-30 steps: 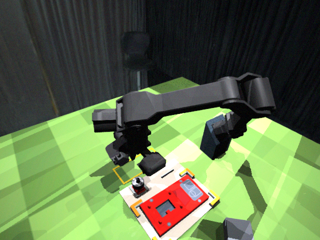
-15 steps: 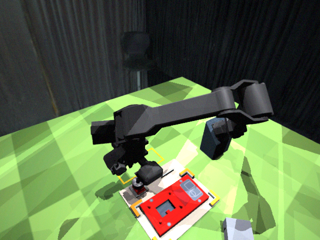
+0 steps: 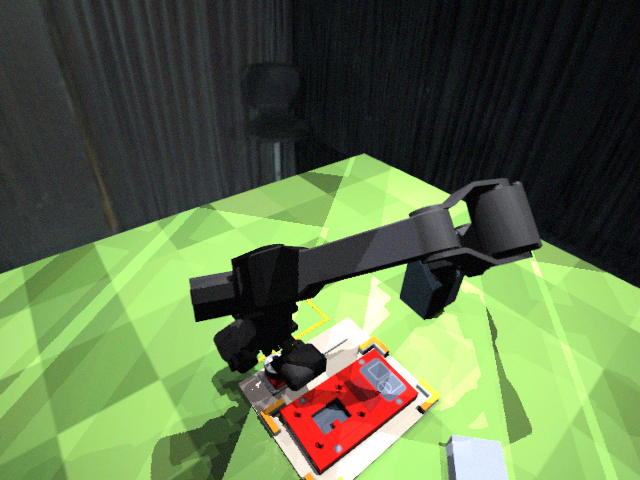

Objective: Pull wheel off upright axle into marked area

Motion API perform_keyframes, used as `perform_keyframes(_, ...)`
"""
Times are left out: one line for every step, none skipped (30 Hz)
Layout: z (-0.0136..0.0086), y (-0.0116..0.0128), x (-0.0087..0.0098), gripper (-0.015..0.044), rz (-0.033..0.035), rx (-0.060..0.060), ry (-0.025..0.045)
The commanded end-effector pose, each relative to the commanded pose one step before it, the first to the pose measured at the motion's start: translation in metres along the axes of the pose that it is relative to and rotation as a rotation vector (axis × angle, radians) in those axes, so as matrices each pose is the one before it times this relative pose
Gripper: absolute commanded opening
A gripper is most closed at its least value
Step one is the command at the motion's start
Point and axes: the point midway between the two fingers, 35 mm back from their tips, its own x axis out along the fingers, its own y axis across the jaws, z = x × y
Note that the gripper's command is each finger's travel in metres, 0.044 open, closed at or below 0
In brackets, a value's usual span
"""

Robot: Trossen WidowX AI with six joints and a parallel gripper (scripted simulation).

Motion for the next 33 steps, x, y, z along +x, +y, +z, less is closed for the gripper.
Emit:
perform_keyframes(-0.00056,0.00048,0.00054,0.0175,0.00102,-0.0007,0.00369)
perform_keyframes(0.0,0.0,0.0,0.0168,0.0,0.0,0.0)
perform_keyframes(0.0,0.0,0.0,0.0162,0.0,0.0,0.0)
perform_keyframes(0.0,0.0,0.0,0.0155,0.0,0.0,0.0)
perform_keyframes(0.0,0.0,0.0,0.0148,0.0,0.0,0.0)
perform_keyframes(0.0,0.0,0.0,0.0142,0.0,0.0,0.0)
perform_keyframes(0.0,0.0,-0.00005,0.0115,0.0,0.0,-0.00001)
perform_keyframes(0.00001,0.0,-0.00011,0.0089,0.0,0.0,-0.00002)
perform_keyframes(0.00001,-0.00001,-0.00016,0.0063,0.0,0.0,-0.00003)
perform_keyframes(0.00001,-0.00001,-0.00022,0.0037,-0.00001,0.0,-0.00004)
perform_keyframes(0.00002,-0.00001,-0.00027,0.001,-0.00001,0.0,-0.00005)
perform_keyframes(0.00002,-0.00001,-0.00031,0.0,-0.00001,0.0,-0.00006)
perform_keyframes(0.00002,-0.00001,-0.00032,0.0,-0.00001,0.0,-0.00006)
perform_keyframes(0.00002,-0.00001,-0.00033,0.0,-0.00001,0.0,-0.00006)
perform_keyframes(0.00002,-0.00001,-0.00033,0.0,-0.00001,0.0,-0.00006)
perform_keyframes(0.00002,-0.00001,-0.00033,0.0,-0.00001,0.0,-0.00006)
perform_keyframes(0.00002,-0.00001,-0.00033,0.0,-0.00001,0.0,-0.00006)
perform_keyframes(0.00002,-0.00001,-0.00033,0.0,-0.00001,0.0,-0.00006)
perform_keyframes(0.00002,-0.00001,-0.00033,0.0,-0.00001,0.0,-0.00006)
perform_keyframes(0.00002,-0.00001,-0.00033,0.0,-0.00001,0.0,-0.00006)
perform_keyframes(0.00002,-0.00001,-0.00033,0.0,-0.00001,0.0,-0.00006)
perform_keyframes(0.00002,-0.00001,-0.00033,0.0,-0.00001,0.0,-0.00006)
perform_keyframes(0.00002,-0.00001,-0.00033,0.0,-0.00001,0.0,-0.00006)
perform_keyframes(0.00002,-0.00001,-0.00033,0.0,-0.00001,0.0,-0.00006)
perform_keyframes(0.00002,-0.00001,-0.00033,0.0,-0.00001,0.0,-0.00006)
perform_keyframes(0.00002,-0.00001,-0.00033,0.0,-0.00001,0.0,-0.00006)
perform_keyframes(0.00002,-0.00001,-0.00033,0.0,-0.00001,0.0,-0.00006)
perform_keyframes(0.00002,-0.00001,-0.00033,0.0,0.0,0.0,-0.00006)
perform_keyframes(0.00001,-0.00001,-0.00033,0.0,0.0,0.0,-0.00006)
perform_keyframes(0.00001,-0.00001,-0.00033,0.0,0.0,0.0,-0.00006)
perform_keyframes(0.00001,-0.00001,-0.00033,0.0,0.0,0.0,-0.00006)
perform_keyframes(0.00001,-0.00001,-0.00033,0.0,0.0,0.0,-0.00006)
perform_keyframes(0.00001,-0.00001,-0.00033,0.0,0.0,0.0,-0.00006)
